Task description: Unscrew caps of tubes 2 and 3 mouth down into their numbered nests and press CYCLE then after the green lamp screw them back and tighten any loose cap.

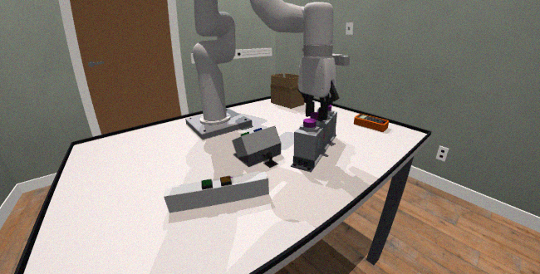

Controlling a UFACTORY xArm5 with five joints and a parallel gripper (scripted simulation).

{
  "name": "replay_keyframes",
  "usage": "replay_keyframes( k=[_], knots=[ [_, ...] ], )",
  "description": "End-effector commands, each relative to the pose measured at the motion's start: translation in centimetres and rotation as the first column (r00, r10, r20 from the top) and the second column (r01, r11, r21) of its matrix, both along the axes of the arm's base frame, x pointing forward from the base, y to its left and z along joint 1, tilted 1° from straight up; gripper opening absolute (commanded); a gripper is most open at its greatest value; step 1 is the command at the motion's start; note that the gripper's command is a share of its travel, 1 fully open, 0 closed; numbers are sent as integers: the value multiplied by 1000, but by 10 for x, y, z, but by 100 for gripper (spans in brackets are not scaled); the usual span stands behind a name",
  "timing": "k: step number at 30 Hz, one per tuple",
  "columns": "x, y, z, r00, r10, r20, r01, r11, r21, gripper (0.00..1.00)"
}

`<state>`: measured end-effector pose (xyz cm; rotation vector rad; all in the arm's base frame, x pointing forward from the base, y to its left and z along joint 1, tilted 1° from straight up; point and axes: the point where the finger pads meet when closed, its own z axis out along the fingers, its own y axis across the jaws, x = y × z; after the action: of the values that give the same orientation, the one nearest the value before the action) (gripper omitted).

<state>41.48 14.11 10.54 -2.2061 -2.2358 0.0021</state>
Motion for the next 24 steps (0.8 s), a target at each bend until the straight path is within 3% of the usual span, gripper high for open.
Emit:
replay_keyframes(
  k=[1, 4, 12, 13, 24],
  knots=[
    [1, 1, 2, 965, -261, 8, 261, 965, -5, 46],
    [1, 1, 2, 928, -373, 9, 373, 928, -4, 46],
    [1, 1, 2, 926, -379, 9, 379, 926, -5, 46],
    [1, 1, 2, 926, -379, 9, 379, 926, -5, 0],
    [1, 1, 2, 926, -379, 9, 379, 926, -5, 0]
  ],
)
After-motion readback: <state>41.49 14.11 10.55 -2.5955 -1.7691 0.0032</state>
